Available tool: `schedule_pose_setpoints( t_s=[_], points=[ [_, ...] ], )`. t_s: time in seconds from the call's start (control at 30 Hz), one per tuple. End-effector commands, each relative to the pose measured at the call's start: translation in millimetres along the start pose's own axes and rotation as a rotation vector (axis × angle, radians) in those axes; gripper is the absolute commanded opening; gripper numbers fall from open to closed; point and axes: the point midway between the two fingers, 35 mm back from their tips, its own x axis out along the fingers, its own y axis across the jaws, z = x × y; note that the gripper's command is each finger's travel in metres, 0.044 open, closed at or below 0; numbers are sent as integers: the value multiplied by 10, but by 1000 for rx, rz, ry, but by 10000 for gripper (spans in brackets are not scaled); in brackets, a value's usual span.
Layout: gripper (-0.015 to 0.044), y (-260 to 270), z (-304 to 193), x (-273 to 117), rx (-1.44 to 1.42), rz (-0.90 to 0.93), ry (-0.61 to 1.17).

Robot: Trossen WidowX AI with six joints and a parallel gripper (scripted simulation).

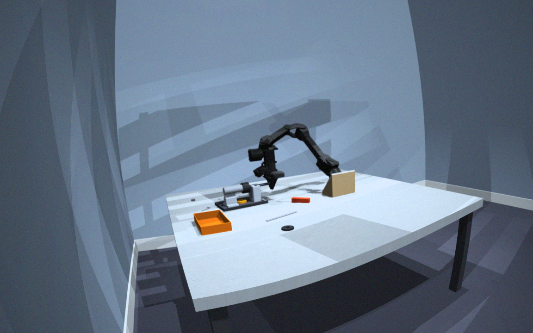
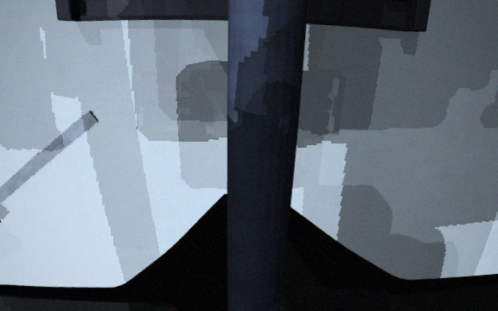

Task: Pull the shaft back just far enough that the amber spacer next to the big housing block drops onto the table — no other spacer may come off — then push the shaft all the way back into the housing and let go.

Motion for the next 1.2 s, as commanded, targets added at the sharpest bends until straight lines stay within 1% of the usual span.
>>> schedule_pose_setpoints(
  t_s=[0.0,1.17],
  points=[
    [0,4,10,-2,0,2,-1],
    [0,3,55,-2,0,2,-1]
  ],
)
